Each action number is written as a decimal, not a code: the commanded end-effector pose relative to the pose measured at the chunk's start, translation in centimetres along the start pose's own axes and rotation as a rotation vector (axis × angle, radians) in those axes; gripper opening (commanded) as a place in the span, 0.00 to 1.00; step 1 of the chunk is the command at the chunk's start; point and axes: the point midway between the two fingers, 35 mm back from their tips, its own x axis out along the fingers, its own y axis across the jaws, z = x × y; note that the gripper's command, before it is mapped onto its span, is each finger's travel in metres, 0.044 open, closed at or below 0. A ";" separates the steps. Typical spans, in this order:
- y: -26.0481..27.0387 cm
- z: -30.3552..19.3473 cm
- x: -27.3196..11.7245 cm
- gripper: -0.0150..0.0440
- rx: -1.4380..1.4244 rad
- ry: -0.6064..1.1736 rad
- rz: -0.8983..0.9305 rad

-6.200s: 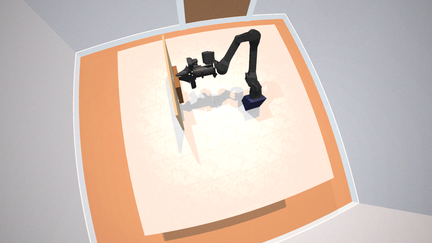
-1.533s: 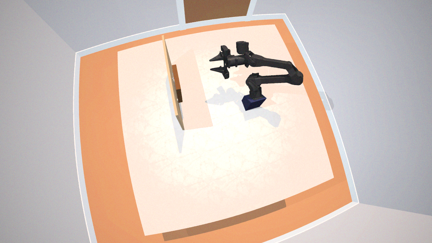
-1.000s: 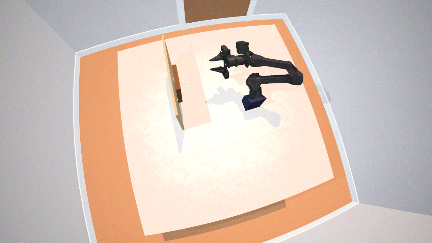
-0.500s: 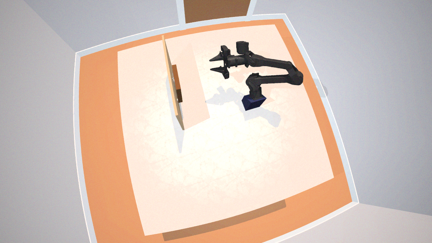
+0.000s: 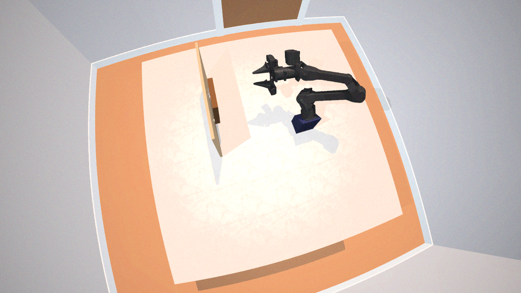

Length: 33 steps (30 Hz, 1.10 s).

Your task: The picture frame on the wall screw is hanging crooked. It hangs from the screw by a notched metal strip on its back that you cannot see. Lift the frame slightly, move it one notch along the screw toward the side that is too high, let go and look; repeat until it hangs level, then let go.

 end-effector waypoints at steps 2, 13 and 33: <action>0.0 -0.1 0.0 0.69 0.003 0.004 0.001; 0.0 -0.1 0.0 0.69 0.003 0.004 0.001; -3.0 0.8 6.0 0.69 -0.289 0.003 0.003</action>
